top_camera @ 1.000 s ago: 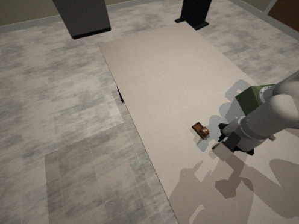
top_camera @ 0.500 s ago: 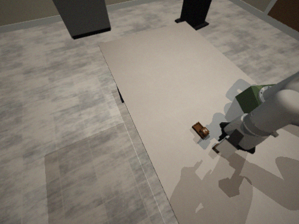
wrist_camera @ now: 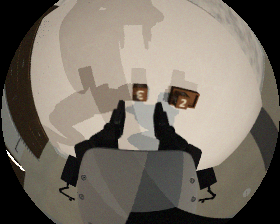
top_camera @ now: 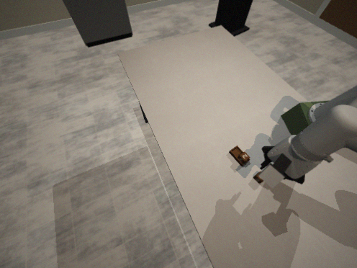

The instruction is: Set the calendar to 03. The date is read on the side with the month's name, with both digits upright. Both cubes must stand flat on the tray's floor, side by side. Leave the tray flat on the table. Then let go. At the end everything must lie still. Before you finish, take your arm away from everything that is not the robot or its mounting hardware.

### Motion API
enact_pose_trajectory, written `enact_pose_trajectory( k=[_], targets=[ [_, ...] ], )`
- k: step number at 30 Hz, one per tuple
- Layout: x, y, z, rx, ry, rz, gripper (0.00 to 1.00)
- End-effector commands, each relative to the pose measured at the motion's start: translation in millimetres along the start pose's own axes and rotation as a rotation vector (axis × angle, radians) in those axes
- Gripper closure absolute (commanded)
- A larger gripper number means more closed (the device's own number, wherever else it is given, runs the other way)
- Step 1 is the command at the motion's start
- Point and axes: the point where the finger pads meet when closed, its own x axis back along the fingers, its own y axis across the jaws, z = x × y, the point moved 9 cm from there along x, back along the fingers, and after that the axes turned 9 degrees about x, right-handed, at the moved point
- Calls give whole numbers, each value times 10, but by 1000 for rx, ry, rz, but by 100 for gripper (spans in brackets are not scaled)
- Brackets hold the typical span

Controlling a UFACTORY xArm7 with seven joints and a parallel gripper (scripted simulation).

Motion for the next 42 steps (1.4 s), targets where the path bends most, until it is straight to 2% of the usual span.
enact_pose_trajectory(
  k=[1,27,42],
  targets=[
    [-3,4,-43,1,49,1,53],
    [-5,-13,-135,0,82,-13,53],
    [-16,-20,-235,0,160,-22,53]
  ],
)
